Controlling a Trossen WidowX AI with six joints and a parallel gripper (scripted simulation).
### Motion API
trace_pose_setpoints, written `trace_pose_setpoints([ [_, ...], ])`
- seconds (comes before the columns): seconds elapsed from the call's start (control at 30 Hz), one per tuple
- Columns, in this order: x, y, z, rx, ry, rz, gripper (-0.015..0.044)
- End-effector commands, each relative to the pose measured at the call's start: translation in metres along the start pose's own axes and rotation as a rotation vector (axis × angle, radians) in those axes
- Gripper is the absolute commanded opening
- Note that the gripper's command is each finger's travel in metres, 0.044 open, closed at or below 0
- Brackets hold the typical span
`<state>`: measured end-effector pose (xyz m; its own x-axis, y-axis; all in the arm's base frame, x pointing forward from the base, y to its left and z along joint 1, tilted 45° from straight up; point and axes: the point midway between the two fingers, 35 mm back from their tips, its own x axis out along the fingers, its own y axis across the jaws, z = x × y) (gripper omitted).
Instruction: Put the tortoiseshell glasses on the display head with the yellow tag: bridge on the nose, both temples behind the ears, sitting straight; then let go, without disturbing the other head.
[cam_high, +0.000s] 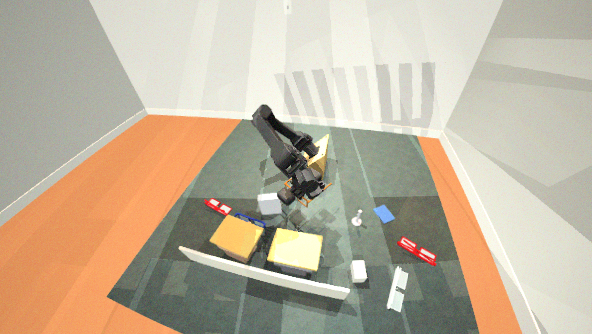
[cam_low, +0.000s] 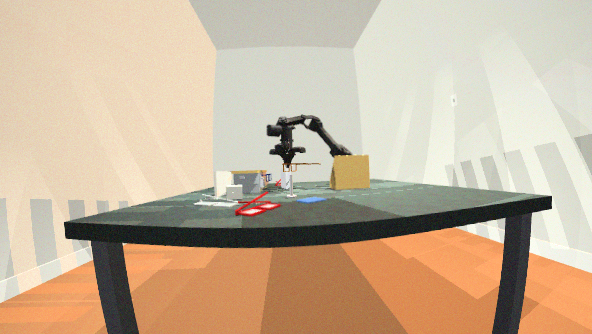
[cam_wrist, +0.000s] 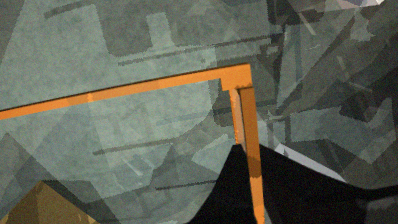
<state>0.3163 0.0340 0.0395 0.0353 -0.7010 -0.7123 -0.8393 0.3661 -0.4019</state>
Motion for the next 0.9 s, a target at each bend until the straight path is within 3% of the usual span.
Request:
trace_pose_setpoints([
  [0.0,0.001,0.001,-0.001,0.063,0.002,0.001,0.0],
  [0.87,-0.003,0.016,-0.01,0.934,0.002,0.003,0.0],
])
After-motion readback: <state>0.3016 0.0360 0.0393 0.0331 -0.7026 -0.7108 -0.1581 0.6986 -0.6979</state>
